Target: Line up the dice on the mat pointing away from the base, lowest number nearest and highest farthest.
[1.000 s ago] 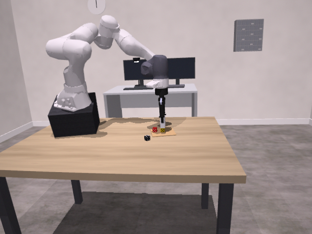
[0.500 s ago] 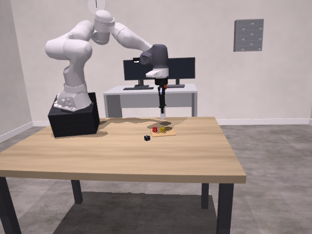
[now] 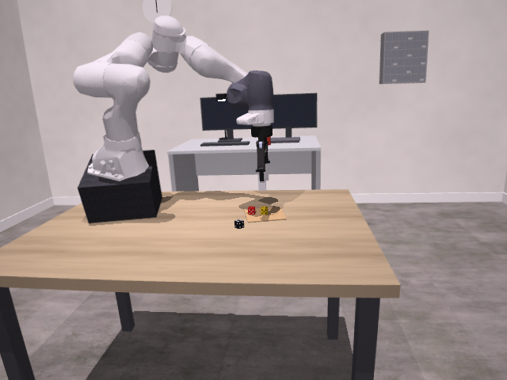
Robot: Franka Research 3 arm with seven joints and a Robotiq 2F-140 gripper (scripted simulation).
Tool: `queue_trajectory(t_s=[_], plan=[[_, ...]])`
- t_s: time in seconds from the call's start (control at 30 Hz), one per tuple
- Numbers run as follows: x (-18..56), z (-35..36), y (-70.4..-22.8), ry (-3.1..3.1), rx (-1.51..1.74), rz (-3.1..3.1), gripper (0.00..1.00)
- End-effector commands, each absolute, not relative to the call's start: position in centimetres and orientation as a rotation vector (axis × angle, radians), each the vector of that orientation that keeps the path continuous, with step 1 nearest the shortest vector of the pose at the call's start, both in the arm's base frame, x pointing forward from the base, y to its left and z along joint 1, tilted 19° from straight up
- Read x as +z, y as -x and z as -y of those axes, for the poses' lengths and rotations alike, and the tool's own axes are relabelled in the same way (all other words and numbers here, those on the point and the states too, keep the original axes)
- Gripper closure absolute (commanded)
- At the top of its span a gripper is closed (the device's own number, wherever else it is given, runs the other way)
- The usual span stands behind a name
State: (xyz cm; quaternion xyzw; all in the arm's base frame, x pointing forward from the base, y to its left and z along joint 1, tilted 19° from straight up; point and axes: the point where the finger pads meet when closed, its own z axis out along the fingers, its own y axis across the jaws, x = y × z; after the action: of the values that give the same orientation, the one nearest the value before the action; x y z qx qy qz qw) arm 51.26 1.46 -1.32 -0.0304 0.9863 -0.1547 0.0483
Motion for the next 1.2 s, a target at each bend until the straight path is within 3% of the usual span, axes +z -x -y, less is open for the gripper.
queue_trajectory(t_s=[0.0,1.17], plan=[[-1.2,-1.5,-51.1,0.079,-0.471,-3.009,0.00],[0.2,5.9,-48.0,0.751,-0.497,-2.977,0.00]])
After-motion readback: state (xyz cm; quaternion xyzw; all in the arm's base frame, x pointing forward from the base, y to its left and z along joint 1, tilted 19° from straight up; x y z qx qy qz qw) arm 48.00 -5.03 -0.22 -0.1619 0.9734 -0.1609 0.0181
